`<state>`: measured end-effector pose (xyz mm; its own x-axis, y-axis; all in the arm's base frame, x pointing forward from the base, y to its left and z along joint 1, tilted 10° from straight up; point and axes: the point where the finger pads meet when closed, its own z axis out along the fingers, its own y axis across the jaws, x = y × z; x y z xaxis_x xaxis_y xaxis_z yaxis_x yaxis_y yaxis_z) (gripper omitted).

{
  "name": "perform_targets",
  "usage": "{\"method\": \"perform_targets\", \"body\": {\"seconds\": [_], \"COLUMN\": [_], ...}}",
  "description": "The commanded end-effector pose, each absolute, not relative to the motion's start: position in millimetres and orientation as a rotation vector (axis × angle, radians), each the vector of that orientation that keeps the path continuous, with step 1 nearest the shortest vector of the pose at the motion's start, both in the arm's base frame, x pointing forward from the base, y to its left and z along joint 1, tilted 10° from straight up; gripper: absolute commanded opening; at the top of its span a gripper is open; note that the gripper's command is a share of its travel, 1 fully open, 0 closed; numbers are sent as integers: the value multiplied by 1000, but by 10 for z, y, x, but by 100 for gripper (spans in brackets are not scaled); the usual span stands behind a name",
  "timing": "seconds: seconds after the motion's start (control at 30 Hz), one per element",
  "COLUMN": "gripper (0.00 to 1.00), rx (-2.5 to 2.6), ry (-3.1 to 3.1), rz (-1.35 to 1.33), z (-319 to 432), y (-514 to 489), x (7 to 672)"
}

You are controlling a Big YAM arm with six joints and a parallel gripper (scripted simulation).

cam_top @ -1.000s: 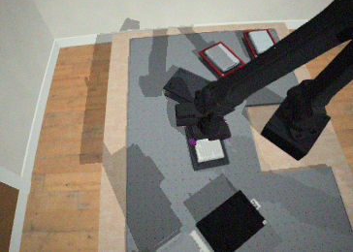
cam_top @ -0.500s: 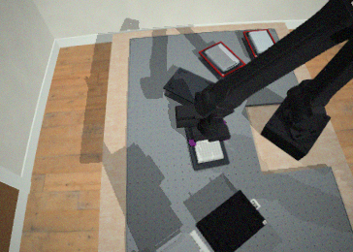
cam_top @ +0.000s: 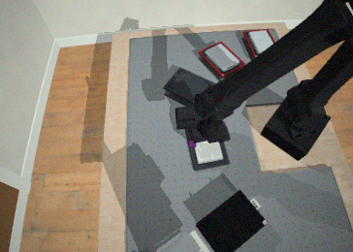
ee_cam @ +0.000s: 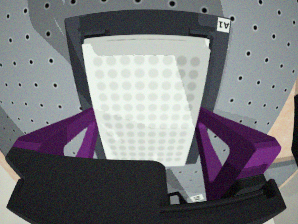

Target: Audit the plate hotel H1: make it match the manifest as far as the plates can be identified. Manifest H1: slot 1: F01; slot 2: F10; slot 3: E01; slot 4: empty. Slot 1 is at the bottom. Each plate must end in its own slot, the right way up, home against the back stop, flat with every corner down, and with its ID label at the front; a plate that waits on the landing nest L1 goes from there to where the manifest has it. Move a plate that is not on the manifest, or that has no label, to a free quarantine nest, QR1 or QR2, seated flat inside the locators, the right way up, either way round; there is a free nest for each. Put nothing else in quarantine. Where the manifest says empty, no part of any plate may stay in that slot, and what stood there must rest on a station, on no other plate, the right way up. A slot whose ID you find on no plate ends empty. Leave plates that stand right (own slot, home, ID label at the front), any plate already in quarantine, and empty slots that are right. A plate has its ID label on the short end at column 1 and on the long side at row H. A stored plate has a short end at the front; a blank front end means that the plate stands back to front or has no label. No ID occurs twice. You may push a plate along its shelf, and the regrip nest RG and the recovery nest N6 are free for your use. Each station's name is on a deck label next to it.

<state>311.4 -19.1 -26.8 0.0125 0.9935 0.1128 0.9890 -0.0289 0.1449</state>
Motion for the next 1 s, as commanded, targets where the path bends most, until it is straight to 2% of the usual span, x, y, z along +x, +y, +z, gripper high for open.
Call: {"method": "perform_targets", "body": {"seconds": [0.0,0.07,0.1,0.57,0.97], "gripper": [86,86,100,100,100], "rx": [2210,2197,2197,2197,2176], "ry": [2174,2159,2159,2159,2141], "rz": [282,304,304,304,326], "z": [-309,-216,-216,-216,239], "y": [-150,-197,-197,-197,-288], "x": [3125,3219,3219,3219,3270]}}
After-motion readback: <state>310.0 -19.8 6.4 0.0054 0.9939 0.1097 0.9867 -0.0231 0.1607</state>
